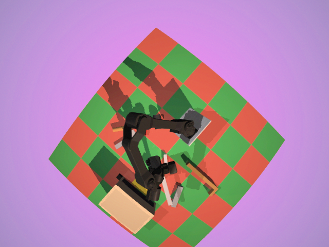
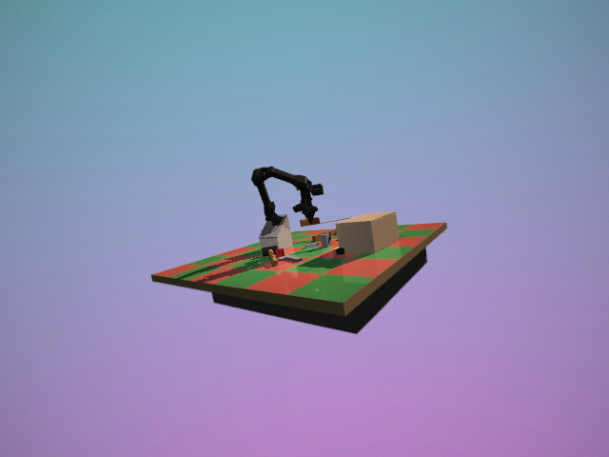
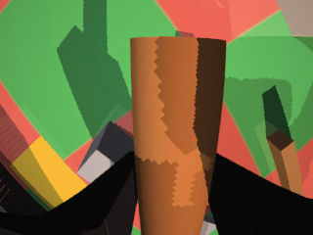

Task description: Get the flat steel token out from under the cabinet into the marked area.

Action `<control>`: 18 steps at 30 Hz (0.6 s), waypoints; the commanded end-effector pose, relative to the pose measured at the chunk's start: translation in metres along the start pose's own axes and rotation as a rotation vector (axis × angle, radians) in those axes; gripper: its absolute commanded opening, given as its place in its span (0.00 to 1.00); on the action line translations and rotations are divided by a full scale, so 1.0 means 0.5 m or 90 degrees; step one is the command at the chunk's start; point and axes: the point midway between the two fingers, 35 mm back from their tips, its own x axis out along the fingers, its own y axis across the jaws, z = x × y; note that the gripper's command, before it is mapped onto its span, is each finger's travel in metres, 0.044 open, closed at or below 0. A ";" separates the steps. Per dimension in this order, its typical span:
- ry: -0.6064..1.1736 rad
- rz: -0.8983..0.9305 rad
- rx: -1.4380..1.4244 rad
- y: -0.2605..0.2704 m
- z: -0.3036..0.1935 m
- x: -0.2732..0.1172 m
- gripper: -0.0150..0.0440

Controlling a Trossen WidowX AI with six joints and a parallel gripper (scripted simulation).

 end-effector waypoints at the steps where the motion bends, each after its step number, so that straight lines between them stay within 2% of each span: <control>1: 0.004 0.005 0.023 0.000 -0.002 -0.004 0.25; 18: 0.003 0.009 0.107 0.000 -0.002 -0.004 0.25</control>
